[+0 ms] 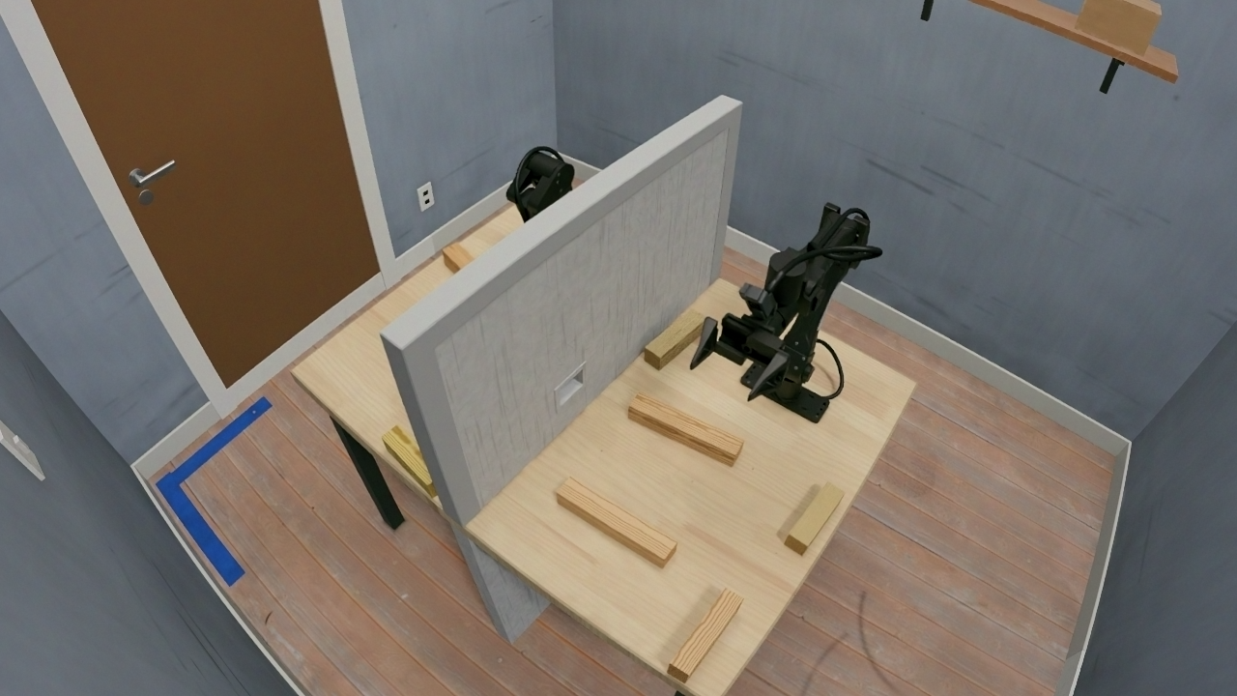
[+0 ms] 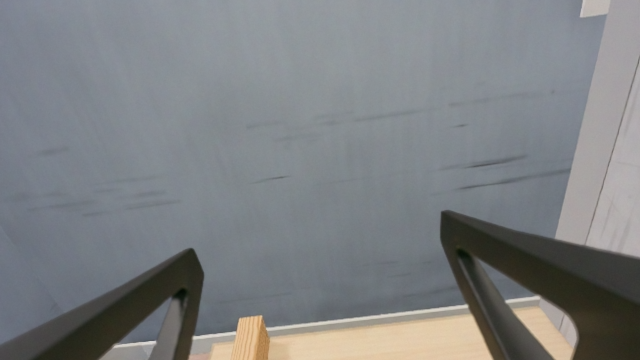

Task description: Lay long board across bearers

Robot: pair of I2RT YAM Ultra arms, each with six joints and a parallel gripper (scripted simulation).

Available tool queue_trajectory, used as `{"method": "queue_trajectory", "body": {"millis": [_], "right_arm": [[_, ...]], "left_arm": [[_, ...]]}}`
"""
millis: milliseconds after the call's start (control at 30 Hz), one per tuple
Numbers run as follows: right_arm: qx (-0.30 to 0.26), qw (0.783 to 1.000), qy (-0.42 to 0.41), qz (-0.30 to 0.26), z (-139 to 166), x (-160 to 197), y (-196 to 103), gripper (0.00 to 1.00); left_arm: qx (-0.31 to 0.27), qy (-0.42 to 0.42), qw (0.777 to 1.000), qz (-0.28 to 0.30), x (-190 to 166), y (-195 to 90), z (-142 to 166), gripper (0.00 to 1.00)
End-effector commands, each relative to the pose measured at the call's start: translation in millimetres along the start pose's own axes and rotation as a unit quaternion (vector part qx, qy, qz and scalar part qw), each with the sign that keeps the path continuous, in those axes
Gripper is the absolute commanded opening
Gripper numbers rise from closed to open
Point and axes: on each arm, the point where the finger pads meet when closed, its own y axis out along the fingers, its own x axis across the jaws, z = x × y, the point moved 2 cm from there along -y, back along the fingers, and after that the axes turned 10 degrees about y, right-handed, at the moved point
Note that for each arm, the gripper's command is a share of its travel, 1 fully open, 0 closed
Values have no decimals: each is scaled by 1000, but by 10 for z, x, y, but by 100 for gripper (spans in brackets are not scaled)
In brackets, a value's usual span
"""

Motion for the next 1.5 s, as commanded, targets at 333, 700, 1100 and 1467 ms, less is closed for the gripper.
{"method": "queue_trajectory", "body": {"millis": [333,700,1100,1467], "right_arm": [[-4,1000,6,21,-14,-119,-429,46],[-4,1000,5,-1,-46,-173,-621,46],[-4,1000,5,-1,-46,-173,-621,46],[-4,1000,5,-1,-46,-173,-621,81]], "left_arm": [[-31,-5,999,-11,77,-143,-281,100],[-31,-5,999,-11,77,-143,-281,100],[-31,-5,999,-11,77,-143,-281,100],[-31,-5,999,-11,77,-143,-281,100]]}}
